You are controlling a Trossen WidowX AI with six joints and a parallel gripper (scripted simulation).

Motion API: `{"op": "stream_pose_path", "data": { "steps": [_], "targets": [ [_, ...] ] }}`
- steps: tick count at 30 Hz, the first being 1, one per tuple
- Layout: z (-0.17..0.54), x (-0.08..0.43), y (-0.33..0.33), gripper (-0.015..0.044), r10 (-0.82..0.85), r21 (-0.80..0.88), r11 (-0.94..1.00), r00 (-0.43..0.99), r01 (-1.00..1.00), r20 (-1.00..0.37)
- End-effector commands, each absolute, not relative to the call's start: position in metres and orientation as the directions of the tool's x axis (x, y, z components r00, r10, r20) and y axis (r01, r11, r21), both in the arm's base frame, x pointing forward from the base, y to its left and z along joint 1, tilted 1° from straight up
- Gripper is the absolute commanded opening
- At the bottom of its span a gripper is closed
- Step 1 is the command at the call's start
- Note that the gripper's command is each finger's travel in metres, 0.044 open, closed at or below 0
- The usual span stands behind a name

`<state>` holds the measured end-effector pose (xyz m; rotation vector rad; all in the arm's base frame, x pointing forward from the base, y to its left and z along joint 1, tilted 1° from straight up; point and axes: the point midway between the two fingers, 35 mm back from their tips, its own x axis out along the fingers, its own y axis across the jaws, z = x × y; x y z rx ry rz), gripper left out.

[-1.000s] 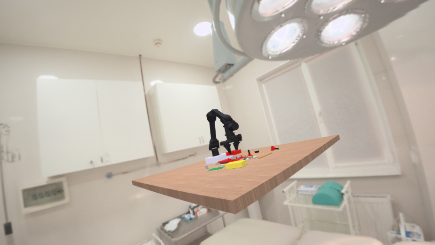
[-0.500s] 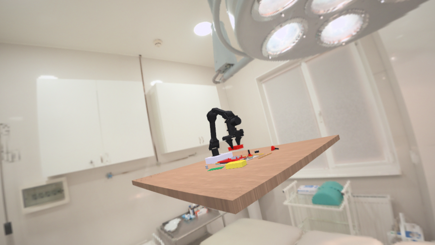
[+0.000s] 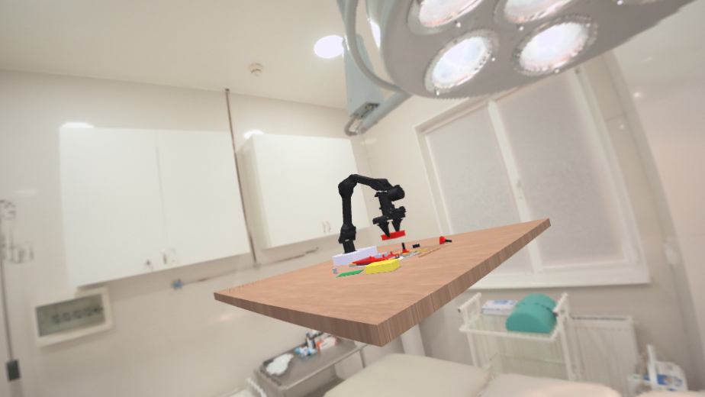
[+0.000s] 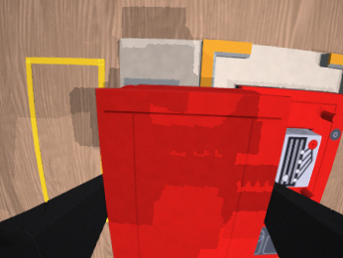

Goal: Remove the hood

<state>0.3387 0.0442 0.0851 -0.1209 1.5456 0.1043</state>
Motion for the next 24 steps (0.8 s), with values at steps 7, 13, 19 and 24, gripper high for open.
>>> {"op": "stream_pose_path", "data": {
  "steps": [7, 13, 19, 24],
  "targets": [
    [0.086, 0.326, 0.091, 0.0, -0.003, -0.005, 0.99, 0.016, -0.137, -1.0],
    [0.087, 0.315, 0.119, 0.0, -0.001, -0.003, 0.991, 0.016, -0.137, -1.0],
    [0.087, 0.302, 0.147, 0.0, 0.002, 0.0, 0.991, 0.015, -0.137, -1.0],
    [0.088, 0.293, 0.162, 0.0, 0.004, 0.001, 0.991, 0.015, -0.136, -1.0]
  ]
}}
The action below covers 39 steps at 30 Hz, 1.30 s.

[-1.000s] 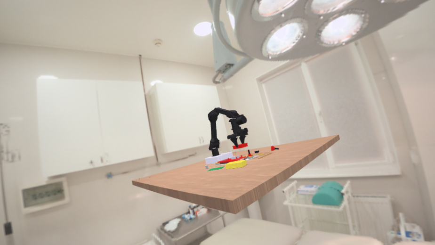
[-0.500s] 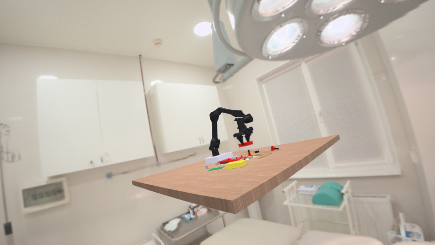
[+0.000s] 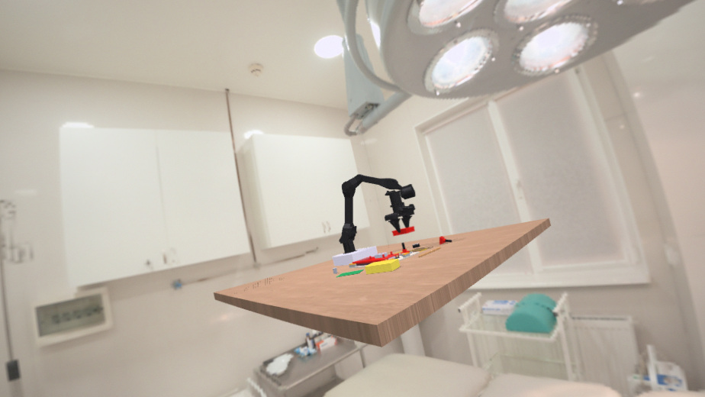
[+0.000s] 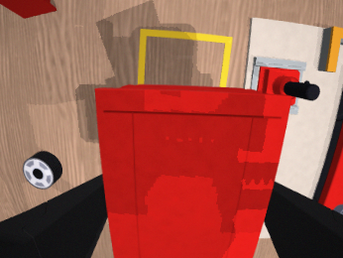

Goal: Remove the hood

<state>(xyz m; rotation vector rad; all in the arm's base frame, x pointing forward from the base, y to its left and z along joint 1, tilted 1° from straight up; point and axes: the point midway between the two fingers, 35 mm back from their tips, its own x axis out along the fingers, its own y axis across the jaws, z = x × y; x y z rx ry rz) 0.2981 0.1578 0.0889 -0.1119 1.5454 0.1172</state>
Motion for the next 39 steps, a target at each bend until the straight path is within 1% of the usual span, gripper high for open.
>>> {"op": "stream_pose_path", "data": {
  "steps": [1, 39],
  "targets": [
    [0.088, 0.293, 0.162, 0.0, 0.004, 0.001, 0.991, 0.015, -0.136, -1.0],
    [0.056, 0.296, 0.163, 0.0, 0.004, 0.002, 0.991, 0.015, -0.136, -1.0]
  ]
}}
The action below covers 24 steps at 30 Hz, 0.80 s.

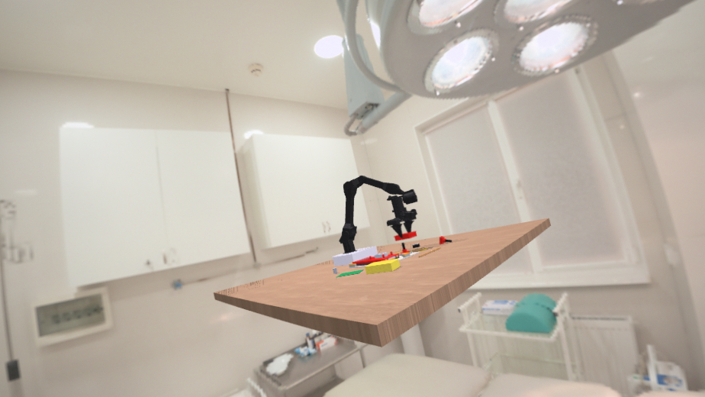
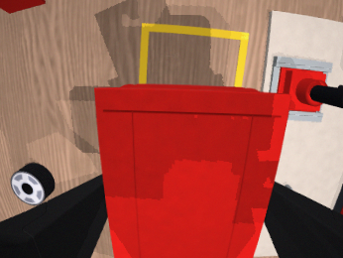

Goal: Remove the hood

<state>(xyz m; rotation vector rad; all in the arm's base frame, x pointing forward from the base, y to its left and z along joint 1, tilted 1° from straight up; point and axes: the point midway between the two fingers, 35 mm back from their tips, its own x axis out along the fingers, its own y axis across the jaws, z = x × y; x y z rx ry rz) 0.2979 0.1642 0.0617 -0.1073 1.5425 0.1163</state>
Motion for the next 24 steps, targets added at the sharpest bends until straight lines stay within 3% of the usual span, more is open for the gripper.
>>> {"op": "stream_pose_path", "data": {
  "steps": [1, 24],
  "targets": [
    [0.056, 0.296, 0.163, 0.0, 0.004, 0.002, 0.991, 0.015, -0.136, -1.0],
    [0.036, 0.295, 0.163, 0.0, 0.004, 0.001, 0.991, 0.015, -0.136, -1.0]
  ]
}}
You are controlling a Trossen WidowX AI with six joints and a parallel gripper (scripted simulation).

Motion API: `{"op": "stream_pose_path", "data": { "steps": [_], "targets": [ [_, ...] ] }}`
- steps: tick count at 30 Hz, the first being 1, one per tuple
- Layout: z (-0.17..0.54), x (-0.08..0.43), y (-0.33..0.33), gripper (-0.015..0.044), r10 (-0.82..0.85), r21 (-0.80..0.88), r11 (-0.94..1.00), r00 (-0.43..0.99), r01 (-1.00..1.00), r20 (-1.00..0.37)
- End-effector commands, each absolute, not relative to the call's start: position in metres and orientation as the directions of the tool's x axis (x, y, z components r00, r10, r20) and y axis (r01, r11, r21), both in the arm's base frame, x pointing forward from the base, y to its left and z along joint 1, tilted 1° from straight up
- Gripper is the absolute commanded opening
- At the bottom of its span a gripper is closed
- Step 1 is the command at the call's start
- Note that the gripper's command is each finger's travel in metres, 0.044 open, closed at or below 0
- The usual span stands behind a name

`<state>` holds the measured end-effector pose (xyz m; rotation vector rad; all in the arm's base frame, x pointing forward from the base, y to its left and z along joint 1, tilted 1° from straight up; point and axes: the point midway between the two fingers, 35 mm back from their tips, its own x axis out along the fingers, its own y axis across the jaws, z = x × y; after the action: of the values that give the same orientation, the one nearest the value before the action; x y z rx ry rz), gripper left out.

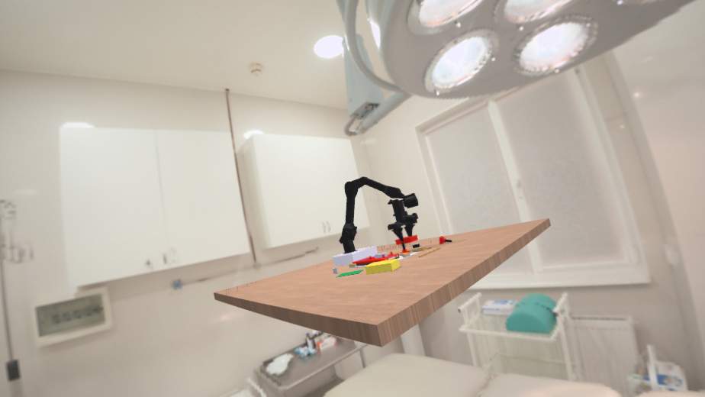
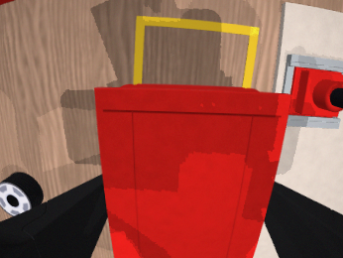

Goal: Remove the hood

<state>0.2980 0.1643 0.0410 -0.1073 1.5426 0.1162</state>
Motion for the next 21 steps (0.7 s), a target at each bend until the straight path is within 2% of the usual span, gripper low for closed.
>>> {"op": "stream_pose_path", "data": {
  "steps": [1, 21],
  "targets": [
    [0.035, 0.295, 0.163, 0.0, 0.004, 0.001, 0.991, 0.015, -0.136, -1.0],
    [0.017, 0.294, 0.162, 0.0, 0.003, 0.001, 0.991, 0.015, -0.136, -1.0]
  ]
}}
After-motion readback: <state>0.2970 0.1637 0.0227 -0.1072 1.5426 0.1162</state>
